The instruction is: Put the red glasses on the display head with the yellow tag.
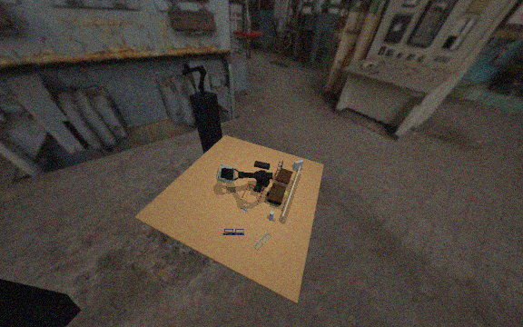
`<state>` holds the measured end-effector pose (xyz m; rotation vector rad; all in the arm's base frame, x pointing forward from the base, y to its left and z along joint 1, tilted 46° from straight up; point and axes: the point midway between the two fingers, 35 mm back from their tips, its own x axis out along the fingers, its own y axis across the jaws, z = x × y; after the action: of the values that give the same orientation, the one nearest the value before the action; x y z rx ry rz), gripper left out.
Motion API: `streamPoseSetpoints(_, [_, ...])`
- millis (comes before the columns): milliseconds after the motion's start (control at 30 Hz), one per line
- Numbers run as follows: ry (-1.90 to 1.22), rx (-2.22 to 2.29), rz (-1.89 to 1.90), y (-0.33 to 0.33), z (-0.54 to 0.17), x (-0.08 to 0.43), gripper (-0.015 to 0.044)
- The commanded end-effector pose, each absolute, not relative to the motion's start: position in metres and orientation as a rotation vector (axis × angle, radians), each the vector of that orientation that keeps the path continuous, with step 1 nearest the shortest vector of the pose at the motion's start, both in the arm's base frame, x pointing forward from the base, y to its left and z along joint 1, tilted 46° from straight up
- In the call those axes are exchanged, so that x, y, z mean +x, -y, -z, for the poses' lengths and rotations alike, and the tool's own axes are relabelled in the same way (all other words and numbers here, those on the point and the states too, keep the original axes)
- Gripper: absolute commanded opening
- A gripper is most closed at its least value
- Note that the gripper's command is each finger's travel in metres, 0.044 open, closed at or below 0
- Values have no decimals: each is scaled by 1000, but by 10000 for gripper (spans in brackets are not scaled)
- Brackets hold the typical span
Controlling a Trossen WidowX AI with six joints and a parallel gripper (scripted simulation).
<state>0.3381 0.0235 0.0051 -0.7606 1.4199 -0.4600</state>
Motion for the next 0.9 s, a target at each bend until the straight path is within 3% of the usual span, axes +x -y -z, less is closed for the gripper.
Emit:
streamPoseSetpoints(0, [-1425,-771,460,-19,-2,336,0])
streamPoseSetpoints(300, [-1425,-772,461,-14,3,336,0])
streamPoseSetpoints(433, [-1420,-762,462,-17,0,338,105])
streamPoseSetpoints(867, [-1422,-766,462,-16,-5,337,107])
